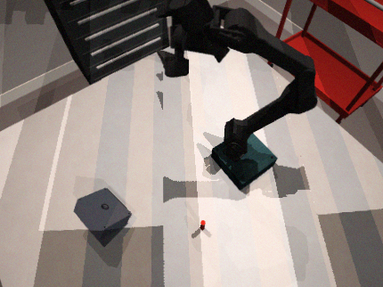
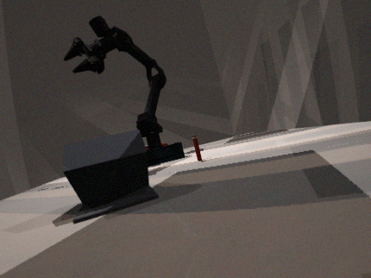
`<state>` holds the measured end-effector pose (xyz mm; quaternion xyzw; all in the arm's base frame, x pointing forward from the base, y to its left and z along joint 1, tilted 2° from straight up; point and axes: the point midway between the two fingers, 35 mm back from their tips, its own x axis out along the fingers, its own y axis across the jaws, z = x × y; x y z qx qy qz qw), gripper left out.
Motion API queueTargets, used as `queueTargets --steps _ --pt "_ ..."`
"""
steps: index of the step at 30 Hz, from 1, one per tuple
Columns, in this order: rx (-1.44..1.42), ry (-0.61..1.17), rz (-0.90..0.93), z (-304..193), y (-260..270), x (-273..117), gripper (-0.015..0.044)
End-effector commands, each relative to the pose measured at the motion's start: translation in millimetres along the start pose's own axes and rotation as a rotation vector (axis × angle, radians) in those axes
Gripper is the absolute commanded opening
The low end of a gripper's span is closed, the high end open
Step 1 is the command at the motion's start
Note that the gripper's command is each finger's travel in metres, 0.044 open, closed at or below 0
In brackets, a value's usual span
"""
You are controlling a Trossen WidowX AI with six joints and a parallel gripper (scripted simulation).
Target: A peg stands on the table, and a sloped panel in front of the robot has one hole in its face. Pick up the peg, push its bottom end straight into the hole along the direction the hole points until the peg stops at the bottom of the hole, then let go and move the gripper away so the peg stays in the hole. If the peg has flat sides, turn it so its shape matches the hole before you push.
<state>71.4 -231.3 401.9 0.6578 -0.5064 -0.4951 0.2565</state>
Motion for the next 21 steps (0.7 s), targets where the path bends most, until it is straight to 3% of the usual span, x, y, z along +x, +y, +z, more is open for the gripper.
queueTargets --steps 1,21 --pt "-0.006 0.002 -0.003 -1 -1 0 0.0426" --pt "-0.621 0.219 -0.223 -59 -89 13 0.044"
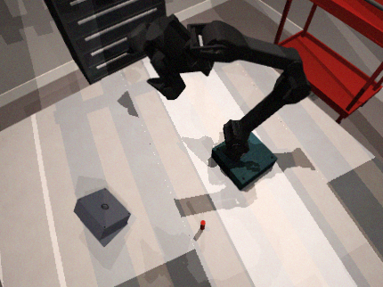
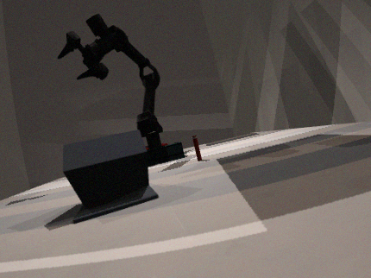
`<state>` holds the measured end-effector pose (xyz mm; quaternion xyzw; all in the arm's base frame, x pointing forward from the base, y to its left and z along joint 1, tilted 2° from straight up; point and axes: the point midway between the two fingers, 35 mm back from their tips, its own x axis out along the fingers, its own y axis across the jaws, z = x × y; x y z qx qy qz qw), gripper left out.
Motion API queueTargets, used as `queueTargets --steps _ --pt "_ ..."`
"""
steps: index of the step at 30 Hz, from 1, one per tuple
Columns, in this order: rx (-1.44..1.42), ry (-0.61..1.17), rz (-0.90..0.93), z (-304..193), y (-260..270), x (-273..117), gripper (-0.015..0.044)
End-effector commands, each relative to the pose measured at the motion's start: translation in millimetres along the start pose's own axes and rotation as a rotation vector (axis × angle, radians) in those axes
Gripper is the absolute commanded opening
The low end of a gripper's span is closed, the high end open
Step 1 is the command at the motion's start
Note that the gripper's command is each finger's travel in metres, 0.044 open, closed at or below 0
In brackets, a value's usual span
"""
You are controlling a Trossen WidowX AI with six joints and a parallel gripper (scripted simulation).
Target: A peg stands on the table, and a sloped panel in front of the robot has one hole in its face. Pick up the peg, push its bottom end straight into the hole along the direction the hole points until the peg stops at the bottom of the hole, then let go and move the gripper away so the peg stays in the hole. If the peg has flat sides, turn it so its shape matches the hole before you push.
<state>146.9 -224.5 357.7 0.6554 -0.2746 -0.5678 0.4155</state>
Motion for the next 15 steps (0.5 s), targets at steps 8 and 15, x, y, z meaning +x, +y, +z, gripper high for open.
queueTargets --steps 8,15 --pt "-0.395 0.149 -0.109 -55 -37 17 0.044" --pt "-0.654 0.257 -0.154 -87 -64 20 0.044"
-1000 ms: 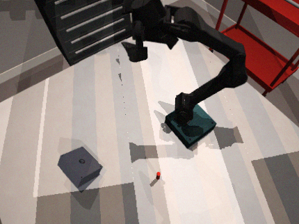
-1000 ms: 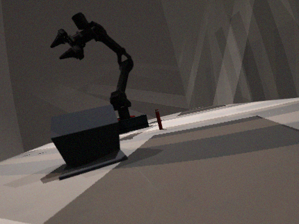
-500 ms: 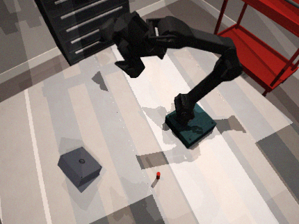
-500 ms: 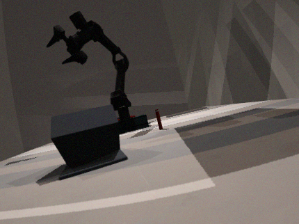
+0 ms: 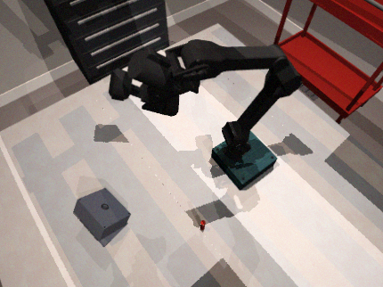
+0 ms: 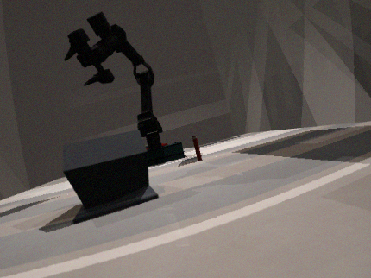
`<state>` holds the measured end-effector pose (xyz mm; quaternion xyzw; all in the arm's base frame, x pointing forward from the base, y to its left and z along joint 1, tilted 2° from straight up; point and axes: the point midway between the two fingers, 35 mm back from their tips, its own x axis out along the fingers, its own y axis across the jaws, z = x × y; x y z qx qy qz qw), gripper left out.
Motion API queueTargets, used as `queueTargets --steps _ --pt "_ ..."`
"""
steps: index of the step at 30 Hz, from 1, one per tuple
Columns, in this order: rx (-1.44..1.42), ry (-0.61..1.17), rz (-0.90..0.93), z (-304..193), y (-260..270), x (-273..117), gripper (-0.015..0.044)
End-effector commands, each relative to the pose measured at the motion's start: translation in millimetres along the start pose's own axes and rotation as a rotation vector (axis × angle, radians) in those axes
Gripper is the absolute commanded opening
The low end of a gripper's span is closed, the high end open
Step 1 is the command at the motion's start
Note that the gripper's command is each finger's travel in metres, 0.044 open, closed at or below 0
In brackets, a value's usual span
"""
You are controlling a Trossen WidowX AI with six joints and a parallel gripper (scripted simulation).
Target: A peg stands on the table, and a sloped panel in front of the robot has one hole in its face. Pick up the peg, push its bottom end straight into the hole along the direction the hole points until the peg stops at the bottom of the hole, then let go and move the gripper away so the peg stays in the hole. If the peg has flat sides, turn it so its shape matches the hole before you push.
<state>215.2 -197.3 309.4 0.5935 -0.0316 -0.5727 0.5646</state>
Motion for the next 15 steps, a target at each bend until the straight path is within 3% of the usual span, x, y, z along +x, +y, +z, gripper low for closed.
queueTargets --steps 1,15 --pt "-0.158 0.064 -0.038 -25 -7 10 0.044" --pt "-0.682 0.279 -0.076 -104 -32 23 0.044"
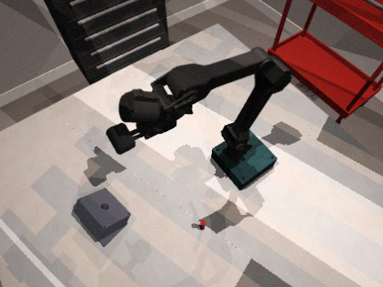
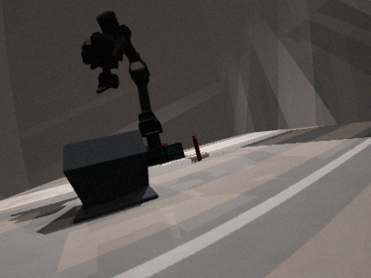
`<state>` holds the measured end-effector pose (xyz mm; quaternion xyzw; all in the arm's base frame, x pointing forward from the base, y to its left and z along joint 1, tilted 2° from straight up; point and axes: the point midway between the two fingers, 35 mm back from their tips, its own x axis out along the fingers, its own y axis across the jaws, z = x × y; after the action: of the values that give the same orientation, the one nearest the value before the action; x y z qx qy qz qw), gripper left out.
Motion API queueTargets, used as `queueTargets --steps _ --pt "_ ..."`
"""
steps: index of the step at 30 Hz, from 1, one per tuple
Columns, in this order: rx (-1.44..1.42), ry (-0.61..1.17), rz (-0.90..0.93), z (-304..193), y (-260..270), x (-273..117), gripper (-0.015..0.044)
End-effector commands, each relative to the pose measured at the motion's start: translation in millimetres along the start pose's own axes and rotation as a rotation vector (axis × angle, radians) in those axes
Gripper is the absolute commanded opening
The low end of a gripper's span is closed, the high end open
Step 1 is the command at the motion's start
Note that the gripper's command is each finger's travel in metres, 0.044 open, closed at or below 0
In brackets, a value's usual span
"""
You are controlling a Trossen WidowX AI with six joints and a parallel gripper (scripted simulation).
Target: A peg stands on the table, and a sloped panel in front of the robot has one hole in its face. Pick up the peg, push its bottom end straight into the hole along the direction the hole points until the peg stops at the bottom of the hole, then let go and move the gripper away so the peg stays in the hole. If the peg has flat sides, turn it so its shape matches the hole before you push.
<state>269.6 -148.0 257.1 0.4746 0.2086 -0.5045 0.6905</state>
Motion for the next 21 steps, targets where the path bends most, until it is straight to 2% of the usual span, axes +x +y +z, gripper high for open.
queueTargets --steps 1,21 --pt "-0.154 0.068 -0.018 -26 2 11 0.044" --pt "-0.887 0.351 0.017 -139 -1 28 0.044"
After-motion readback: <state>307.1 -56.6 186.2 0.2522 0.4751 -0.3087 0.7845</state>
